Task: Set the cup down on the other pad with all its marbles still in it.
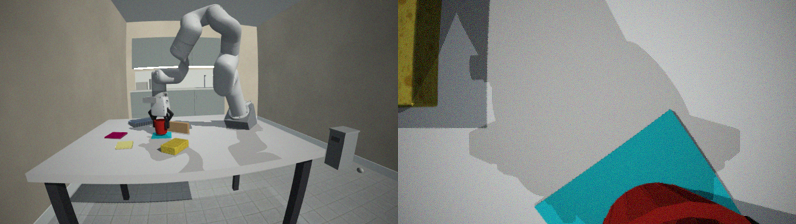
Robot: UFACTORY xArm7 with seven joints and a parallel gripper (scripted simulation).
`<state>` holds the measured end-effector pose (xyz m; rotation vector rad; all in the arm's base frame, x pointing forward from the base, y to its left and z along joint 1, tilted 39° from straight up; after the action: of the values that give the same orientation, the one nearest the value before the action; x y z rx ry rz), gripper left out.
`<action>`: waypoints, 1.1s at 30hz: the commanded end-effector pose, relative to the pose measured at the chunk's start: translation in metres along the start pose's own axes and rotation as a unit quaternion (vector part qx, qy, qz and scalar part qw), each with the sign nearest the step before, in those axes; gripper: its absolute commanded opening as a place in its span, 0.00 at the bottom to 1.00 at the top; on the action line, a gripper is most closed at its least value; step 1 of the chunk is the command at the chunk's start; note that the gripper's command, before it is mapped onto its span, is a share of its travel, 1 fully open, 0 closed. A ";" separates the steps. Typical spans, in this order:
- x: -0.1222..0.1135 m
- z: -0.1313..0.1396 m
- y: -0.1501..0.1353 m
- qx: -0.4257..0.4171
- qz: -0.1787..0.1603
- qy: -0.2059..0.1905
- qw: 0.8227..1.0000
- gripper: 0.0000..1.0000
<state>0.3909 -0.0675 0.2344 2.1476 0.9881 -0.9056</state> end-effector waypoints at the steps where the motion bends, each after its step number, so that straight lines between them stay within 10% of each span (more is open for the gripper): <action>1: -0.001 0.000 0.001 0.000 0.002 0.000 1.000 0.85; 33: 0.008 0.001 0.001 0.000 0.002 0.000 1.000 0.85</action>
<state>0.3947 -0.0645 0.2275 2.1476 0.9884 -0.9056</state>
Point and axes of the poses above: the point where the finger pads meet when closed, its own x axis out along the fingers, its own y axis across the jaws, z = x × y, the point moved 6 cm from there along -x, back along the fingers, and after that the axes turned 14 degrees about -x, right-handed, at the moved point
